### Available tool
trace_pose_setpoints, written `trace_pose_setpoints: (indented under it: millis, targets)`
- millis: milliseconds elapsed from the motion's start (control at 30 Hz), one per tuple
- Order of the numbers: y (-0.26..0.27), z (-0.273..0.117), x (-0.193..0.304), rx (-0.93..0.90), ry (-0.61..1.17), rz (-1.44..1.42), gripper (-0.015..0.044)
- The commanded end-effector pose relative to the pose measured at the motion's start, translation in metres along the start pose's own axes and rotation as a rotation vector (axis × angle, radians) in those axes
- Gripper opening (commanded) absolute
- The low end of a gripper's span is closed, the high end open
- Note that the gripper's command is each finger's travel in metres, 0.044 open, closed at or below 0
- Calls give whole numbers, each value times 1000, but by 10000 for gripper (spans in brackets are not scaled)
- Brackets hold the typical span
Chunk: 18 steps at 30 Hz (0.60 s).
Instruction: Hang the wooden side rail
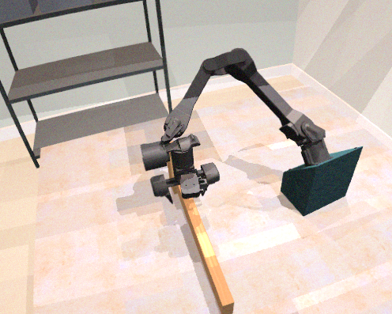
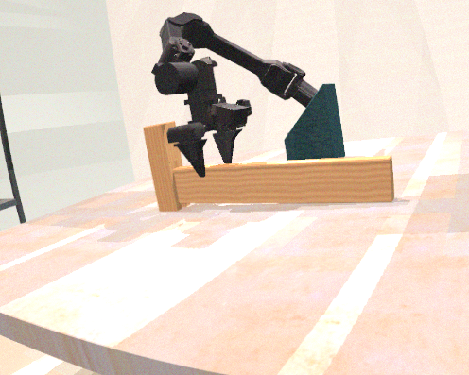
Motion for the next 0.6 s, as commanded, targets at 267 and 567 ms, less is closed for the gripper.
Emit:
trace_pose_setpoints:
  millis: [267,567]
  targets:
    - [0,-1,-8,0,-1,-11,440]
    - [0,-1,-8,0,-1,-11,440]
Point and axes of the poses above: the point midway between the two fingers, 35 mm back from their tips, its own z axis out along the fingers, its own y axis across the jaws, x = y × z, the point moved 3 cm from there along -z, back along the fingers, and after that the axes turned 3 degrees about -z, right-handed, at the moved point
